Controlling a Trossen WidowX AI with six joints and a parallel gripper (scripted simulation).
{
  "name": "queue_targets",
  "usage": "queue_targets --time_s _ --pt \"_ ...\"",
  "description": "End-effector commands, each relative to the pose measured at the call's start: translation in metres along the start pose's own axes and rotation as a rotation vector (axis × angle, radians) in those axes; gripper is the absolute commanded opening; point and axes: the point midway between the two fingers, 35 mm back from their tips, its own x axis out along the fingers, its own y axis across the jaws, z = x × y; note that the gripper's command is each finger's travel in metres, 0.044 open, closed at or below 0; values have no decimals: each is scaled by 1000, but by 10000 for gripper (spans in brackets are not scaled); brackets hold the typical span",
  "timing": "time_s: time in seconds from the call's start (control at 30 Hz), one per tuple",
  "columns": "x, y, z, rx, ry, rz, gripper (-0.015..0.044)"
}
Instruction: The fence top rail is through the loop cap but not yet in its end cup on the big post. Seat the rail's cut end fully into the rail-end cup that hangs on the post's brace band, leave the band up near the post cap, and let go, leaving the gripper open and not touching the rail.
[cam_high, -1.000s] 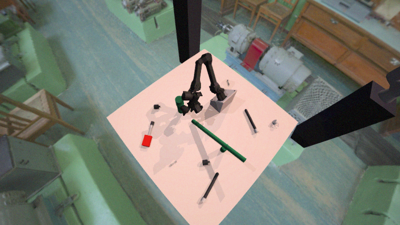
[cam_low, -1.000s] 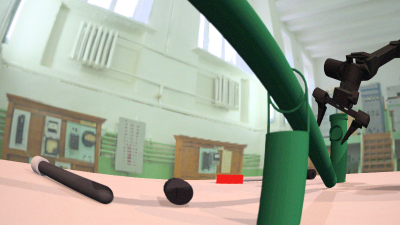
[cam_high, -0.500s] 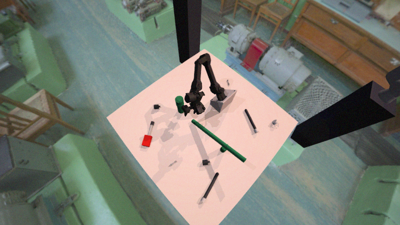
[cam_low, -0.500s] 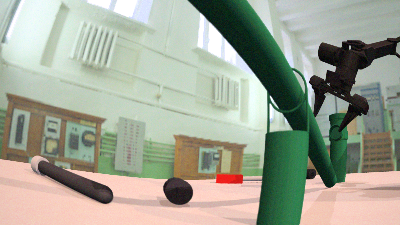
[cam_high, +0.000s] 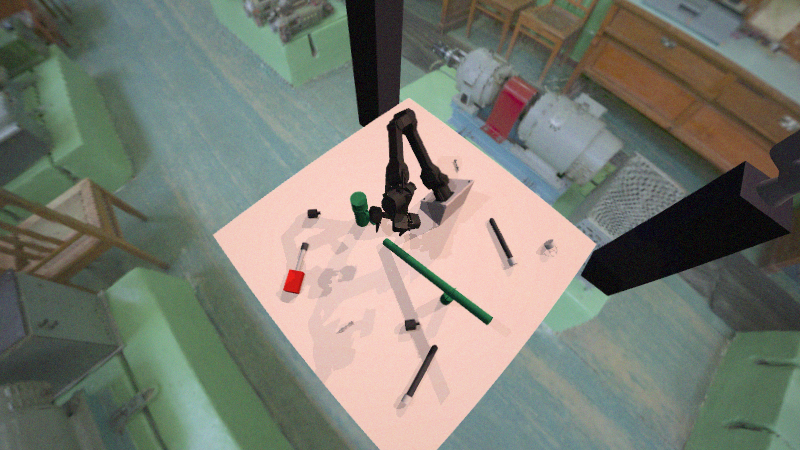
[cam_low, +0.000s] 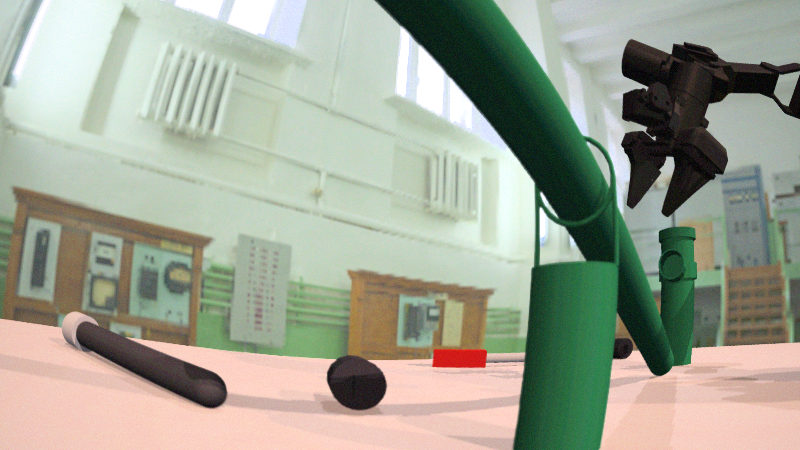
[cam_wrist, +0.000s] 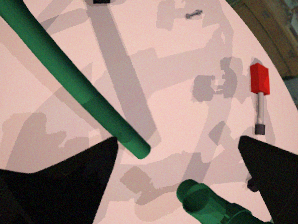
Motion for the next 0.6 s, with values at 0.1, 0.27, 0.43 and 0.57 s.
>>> queue_targets --time_s 0.1,0.27,0.43,0.57 --pt "-37 37 47 610 23 -14 440" --pt "-43 42 52 736 20 -23 440" --pt "-43 42 52 736 20 -23 440" --pt "-43 42 52 736 20 -23 440"
